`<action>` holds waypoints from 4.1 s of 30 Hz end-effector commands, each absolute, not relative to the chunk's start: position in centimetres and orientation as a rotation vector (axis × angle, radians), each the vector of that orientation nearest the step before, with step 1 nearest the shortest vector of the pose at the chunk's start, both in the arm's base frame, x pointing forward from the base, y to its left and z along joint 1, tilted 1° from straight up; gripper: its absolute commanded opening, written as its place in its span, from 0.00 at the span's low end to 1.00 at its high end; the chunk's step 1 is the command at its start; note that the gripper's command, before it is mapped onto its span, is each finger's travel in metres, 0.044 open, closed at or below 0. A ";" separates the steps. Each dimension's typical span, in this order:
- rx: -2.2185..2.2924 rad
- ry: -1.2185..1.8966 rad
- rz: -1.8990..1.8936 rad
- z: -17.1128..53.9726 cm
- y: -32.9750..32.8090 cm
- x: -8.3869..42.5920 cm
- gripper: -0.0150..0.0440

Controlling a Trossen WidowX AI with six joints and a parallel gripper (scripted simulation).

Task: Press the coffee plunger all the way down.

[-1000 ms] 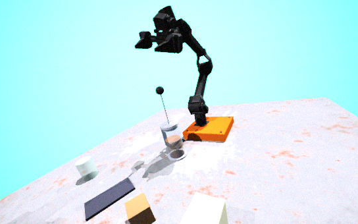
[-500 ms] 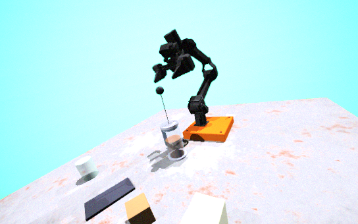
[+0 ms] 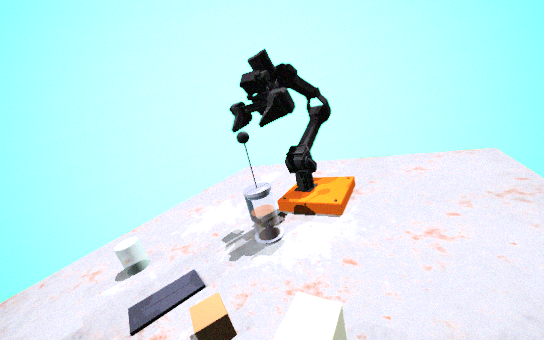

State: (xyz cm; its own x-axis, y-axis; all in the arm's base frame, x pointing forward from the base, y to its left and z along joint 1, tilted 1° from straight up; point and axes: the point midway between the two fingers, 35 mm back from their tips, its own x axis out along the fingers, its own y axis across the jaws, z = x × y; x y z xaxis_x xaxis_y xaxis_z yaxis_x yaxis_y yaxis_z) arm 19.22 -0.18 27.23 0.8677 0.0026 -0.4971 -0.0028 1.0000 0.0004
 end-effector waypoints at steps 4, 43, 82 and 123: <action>0.006 0.521 0.002 26.5 -0.2 20.3 1.00; 0.006 0.520 0.001 25.2 -0.2 21.6 0.47; 0.006 0.520 0.001 19.1 -0.1 21.8 0.47; 0.006 0.519 0.001 15.4 0.0 22.9 0.47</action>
